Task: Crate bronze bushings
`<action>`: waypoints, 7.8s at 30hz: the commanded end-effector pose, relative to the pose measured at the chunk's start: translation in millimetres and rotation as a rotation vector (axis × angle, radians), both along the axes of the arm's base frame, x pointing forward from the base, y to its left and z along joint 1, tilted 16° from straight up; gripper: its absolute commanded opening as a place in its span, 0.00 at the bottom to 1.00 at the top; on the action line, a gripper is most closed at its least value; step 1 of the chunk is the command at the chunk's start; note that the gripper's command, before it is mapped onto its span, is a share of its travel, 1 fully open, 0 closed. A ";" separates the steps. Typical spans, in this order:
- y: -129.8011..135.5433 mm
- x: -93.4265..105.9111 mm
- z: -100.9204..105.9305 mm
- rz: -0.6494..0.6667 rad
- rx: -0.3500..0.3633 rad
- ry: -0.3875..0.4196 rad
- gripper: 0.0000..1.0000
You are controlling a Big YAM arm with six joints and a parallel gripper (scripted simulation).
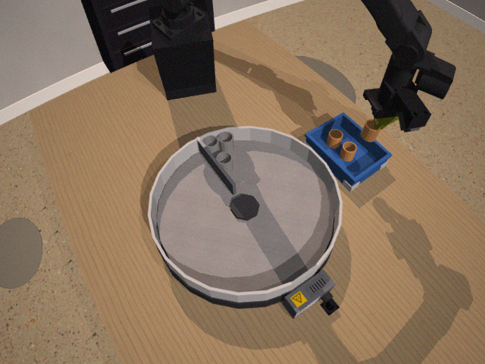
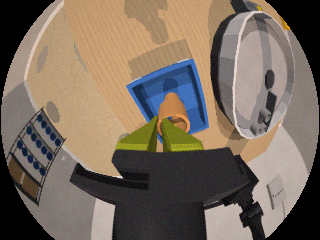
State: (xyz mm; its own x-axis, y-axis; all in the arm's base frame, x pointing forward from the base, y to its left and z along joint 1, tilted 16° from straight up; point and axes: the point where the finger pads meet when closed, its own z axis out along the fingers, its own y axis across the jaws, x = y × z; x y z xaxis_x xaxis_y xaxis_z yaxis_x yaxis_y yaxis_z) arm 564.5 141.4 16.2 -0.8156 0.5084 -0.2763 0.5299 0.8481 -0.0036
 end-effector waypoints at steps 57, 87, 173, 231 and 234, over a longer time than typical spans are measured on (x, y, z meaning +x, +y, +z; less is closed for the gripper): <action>2.0 30.2 34.8 -0.014 0.018 -0.065 0.00; -2.5 46.0 -34.3 0.010 0.016 -0.066 0.00; 3.2 25.8 -53.1 0.009 0.012 -0.043 0.00; -14.3 34.0 -86.9 -0.001 0.005 -0.026 0.00; -15.0 43.4 -77.5 -0.005 0.011 -0.054 0.00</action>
State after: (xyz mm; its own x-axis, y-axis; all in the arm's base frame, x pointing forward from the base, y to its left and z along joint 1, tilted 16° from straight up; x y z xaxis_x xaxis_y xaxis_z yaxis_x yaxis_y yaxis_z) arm 587.7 129.9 -77.3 -0.8131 0.5128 -0.2756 0.5346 0.8451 -0.0046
